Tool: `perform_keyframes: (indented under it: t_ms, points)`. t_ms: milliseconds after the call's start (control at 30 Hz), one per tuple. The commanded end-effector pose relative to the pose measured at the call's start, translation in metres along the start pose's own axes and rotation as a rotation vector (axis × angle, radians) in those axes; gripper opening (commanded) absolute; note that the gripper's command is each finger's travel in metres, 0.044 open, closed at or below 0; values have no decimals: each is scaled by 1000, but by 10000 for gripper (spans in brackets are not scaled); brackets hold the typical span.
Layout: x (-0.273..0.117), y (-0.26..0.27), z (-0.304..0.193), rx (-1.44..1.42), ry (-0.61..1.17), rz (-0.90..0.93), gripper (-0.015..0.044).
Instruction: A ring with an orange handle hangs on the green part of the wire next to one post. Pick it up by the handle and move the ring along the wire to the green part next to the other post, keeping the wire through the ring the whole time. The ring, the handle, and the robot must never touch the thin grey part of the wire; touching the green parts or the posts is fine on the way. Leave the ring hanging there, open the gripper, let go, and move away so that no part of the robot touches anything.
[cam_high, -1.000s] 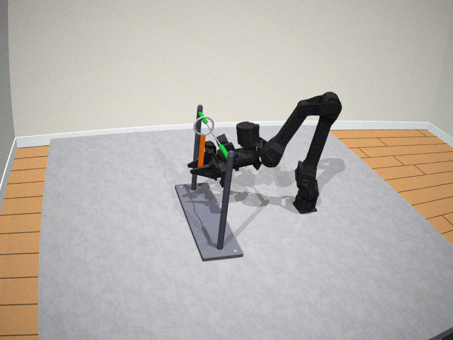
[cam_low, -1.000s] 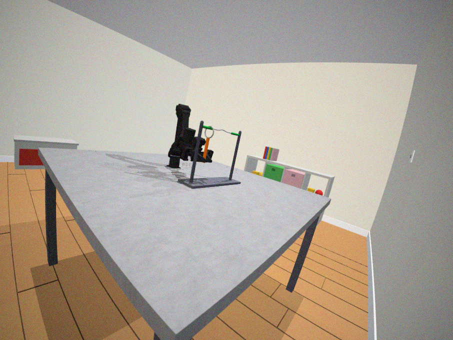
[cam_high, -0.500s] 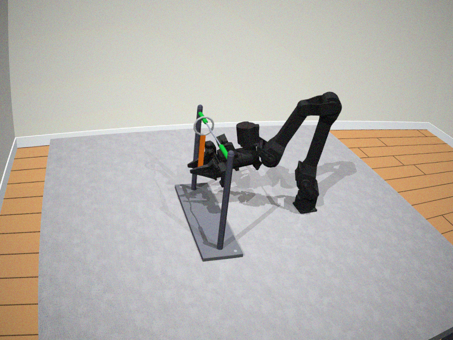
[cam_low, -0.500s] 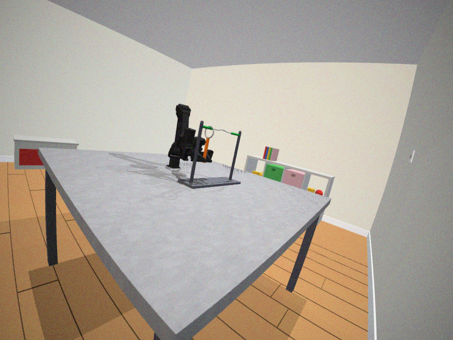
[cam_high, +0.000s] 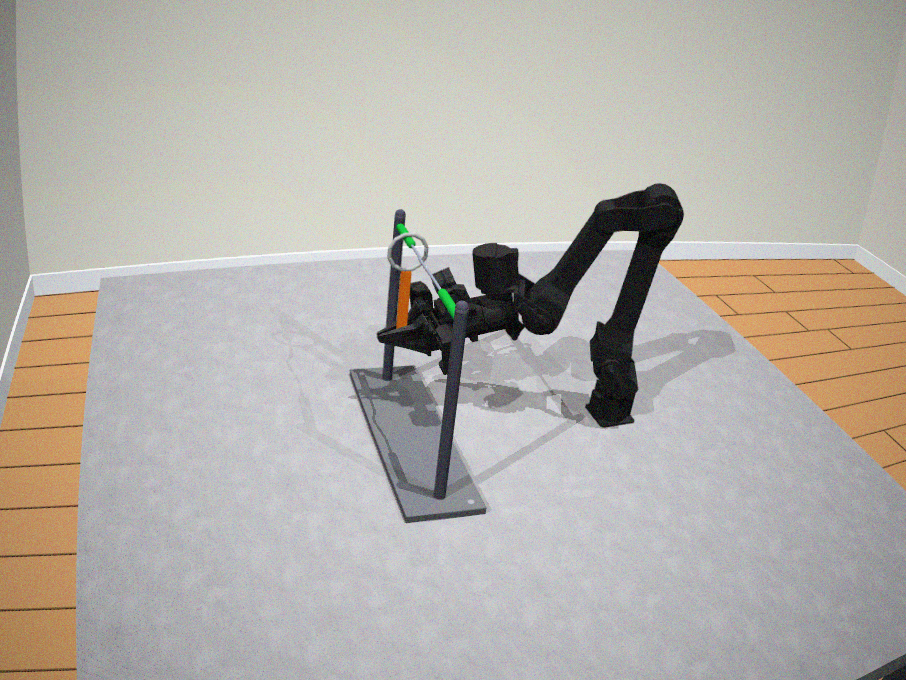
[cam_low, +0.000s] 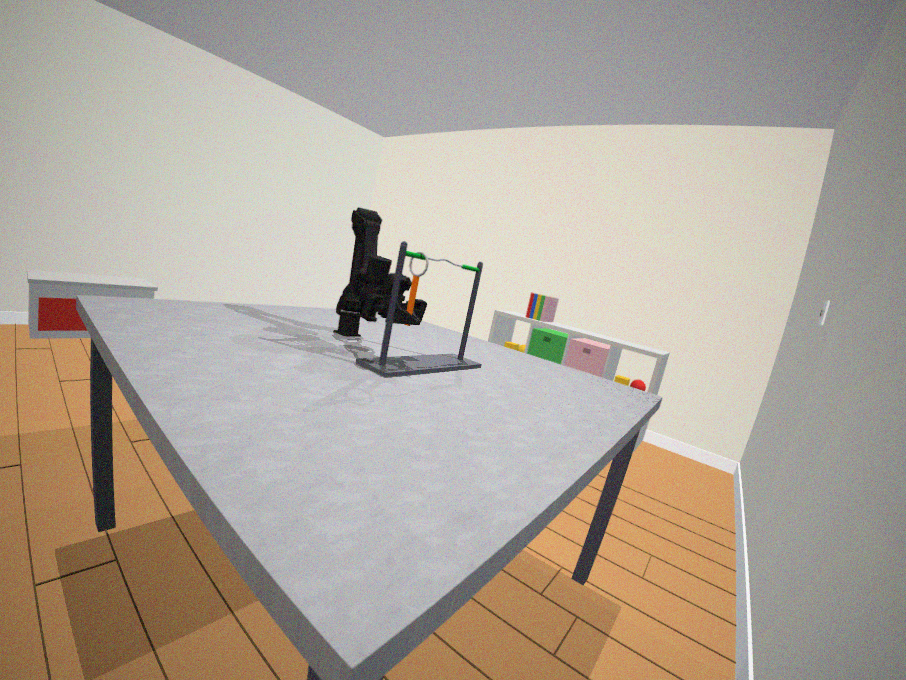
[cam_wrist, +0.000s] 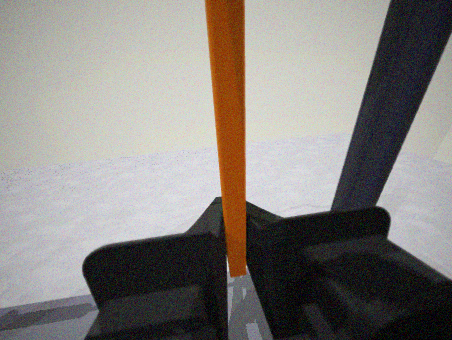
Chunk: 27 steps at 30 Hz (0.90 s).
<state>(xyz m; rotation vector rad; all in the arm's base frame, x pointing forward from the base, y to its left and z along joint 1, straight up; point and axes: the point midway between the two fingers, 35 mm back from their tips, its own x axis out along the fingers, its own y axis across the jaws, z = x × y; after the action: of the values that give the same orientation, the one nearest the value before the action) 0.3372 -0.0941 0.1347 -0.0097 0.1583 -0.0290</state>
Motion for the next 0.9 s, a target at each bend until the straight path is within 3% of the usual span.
perform_keyframes:
  t_ms: [0, 867]
  points:
    - [0, 0, 0, 0, 0, 0, -150]
    - [-3, 1, 18, 0, -2, -9, -150]
